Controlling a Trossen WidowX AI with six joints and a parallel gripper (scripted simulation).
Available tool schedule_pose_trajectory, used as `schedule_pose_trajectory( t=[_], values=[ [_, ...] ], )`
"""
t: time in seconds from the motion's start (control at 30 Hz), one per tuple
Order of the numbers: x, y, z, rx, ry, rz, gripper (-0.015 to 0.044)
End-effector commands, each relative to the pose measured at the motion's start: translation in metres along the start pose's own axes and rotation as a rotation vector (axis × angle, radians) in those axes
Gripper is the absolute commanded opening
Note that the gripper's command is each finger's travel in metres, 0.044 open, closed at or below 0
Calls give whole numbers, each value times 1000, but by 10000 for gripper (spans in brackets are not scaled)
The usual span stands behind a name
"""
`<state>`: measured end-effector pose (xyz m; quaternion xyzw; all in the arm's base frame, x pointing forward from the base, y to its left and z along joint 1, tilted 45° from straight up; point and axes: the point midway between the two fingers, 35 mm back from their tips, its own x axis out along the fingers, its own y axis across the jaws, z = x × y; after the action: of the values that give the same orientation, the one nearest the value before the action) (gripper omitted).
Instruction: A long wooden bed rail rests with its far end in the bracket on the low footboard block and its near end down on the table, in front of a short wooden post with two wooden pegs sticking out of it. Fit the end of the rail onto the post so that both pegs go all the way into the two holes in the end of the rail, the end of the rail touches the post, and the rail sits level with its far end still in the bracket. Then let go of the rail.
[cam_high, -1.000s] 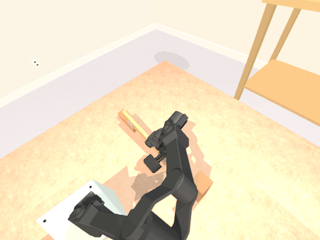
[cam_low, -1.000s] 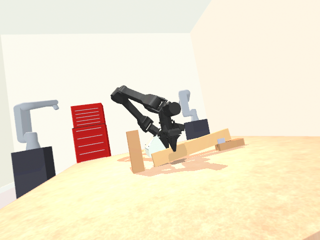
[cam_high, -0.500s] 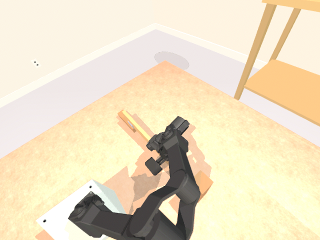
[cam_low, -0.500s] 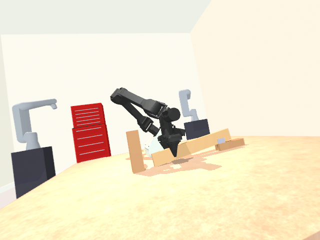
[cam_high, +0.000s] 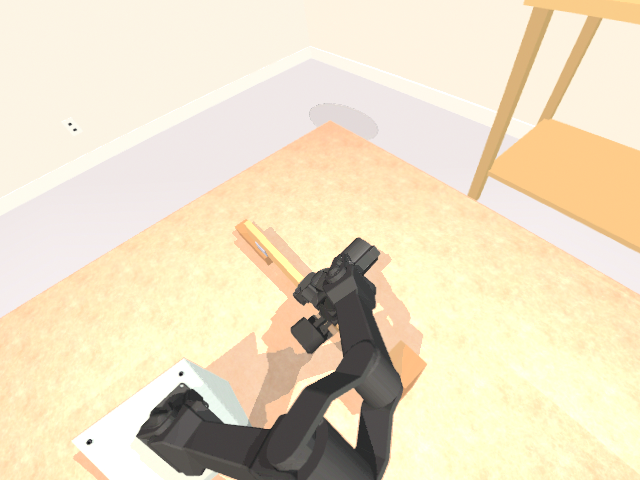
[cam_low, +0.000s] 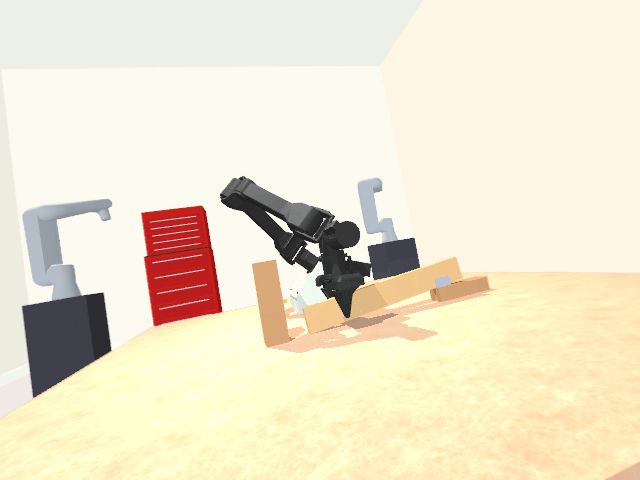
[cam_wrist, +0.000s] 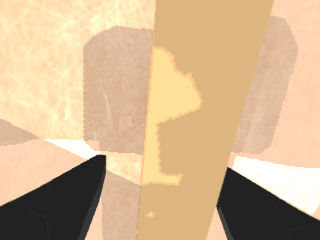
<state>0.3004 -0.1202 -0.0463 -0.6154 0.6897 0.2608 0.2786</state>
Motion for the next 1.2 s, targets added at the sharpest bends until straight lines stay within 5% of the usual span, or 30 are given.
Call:
schedule_pose_trajectory(
  t=[0.0,0.13,0.37,1.17],
  values=[
    [0,0,-1,-4,4,-1,151],
    [0,0,-1,-4,4,-1,46],
    [0,0,-1,-4,4,-1,0],
    [-6,0,0,-4,4,-1,0]
  ],
)
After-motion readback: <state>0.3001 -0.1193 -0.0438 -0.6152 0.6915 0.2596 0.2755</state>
